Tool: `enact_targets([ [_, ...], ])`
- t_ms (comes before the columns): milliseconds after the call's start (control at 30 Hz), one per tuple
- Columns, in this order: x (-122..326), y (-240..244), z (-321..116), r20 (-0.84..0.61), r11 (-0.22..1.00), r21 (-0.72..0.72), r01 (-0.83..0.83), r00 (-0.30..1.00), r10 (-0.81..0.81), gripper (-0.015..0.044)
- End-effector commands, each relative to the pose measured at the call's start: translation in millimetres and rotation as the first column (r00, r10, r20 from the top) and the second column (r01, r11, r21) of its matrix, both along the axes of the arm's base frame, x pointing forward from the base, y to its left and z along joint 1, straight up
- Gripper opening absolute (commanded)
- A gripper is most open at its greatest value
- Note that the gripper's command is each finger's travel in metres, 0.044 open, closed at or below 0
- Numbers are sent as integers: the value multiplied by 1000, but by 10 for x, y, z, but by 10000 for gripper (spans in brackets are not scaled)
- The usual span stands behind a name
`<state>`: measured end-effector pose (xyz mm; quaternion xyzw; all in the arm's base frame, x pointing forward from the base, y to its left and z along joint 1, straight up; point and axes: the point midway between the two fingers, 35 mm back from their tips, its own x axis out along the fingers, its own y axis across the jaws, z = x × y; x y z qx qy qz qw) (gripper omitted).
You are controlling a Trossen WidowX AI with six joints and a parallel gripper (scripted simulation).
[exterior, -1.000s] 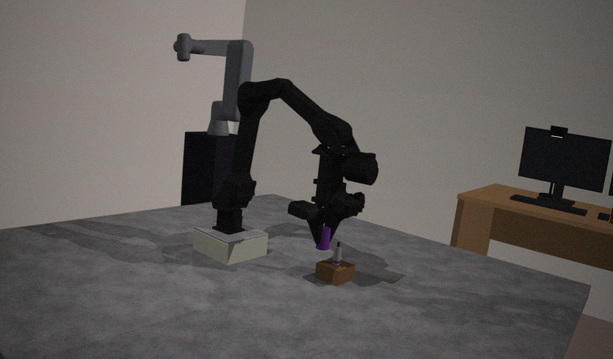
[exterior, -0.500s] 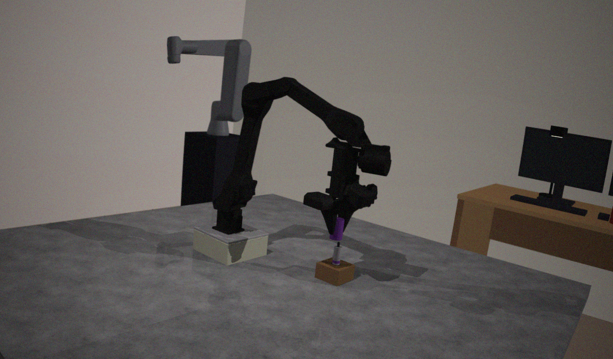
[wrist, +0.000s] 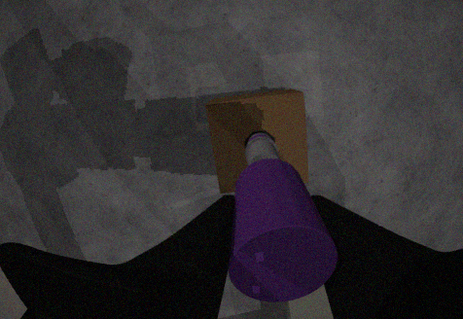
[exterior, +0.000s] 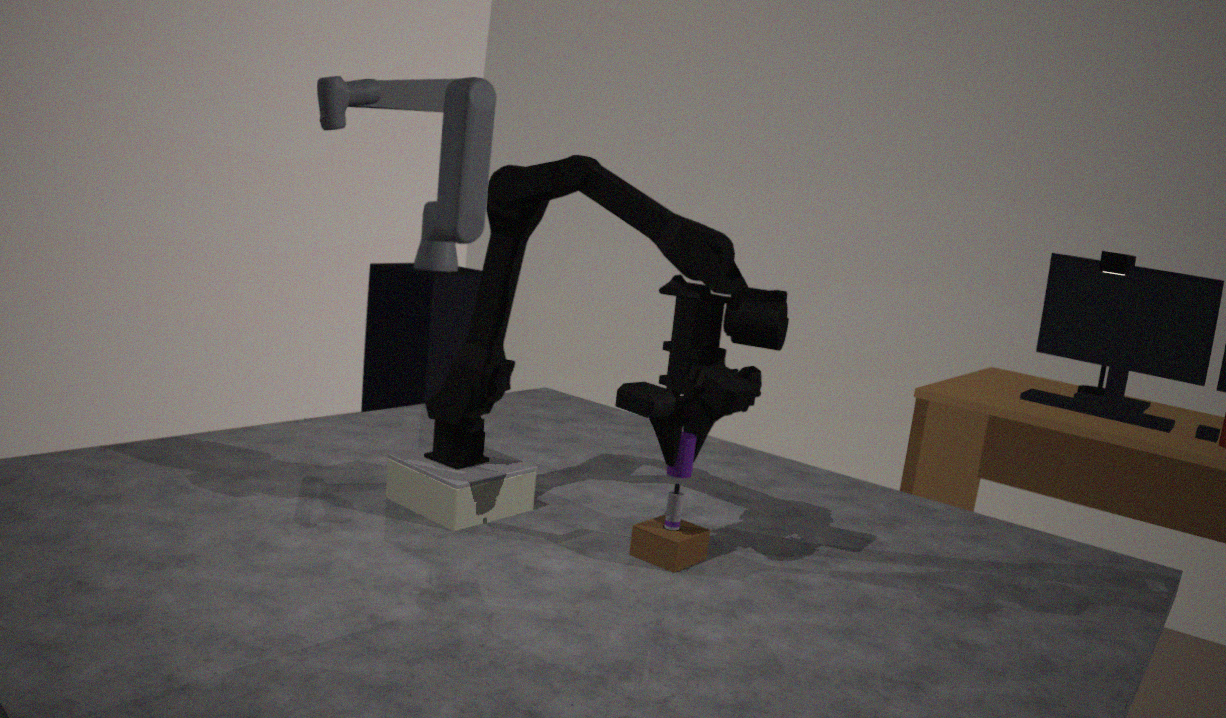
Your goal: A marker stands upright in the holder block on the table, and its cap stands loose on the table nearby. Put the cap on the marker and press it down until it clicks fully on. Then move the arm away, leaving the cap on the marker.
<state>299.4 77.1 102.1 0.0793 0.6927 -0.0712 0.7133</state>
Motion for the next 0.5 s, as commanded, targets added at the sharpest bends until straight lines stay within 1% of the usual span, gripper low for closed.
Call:
enact_targets([
  [0, 4, -1, -38, 1, 1000, -3, 3, 1000, -3, 0],
  [467, 20, 3, -266, 1, 1000, -3, 3, 1000, -3, 0],
])
